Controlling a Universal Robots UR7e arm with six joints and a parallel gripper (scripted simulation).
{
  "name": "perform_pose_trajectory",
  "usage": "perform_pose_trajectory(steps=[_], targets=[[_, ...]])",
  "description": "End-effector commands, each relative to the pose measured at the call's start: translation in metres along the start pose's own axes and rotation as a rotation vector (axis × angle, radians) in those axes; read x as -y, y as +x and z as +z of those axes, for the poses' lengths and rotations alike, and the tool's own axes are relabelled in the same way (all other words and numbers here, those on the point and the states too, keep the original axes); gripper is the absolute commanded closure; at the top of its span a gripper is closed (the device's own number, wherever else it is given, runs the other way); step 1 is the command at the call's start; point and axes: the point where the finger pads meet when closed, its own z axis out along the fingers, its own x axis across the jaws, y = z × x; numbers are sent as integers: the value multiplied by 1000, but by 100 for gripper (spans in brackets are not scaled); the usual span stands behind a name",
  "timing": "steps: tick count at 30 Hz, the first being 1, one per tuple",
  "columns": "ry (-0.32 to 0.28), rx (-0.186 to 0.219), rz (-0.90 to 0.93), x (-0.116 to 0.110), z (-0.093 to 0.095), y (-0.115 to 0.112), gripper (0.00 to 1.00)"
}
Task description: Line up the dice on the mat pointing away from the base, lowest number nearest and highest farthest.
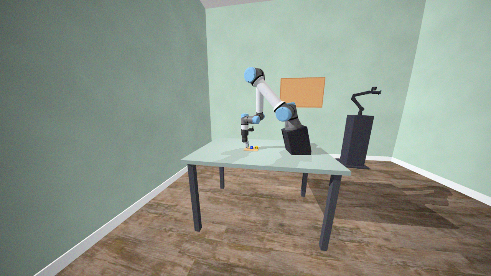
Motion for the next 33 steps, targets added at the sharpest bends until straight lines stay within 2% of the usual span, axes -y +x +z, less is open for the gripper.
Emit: perform_pose_trajectory(steps=[1,33], targets=[[-1,0,0,0,0,0,51],[-1,0,0,0,2,0,51]])
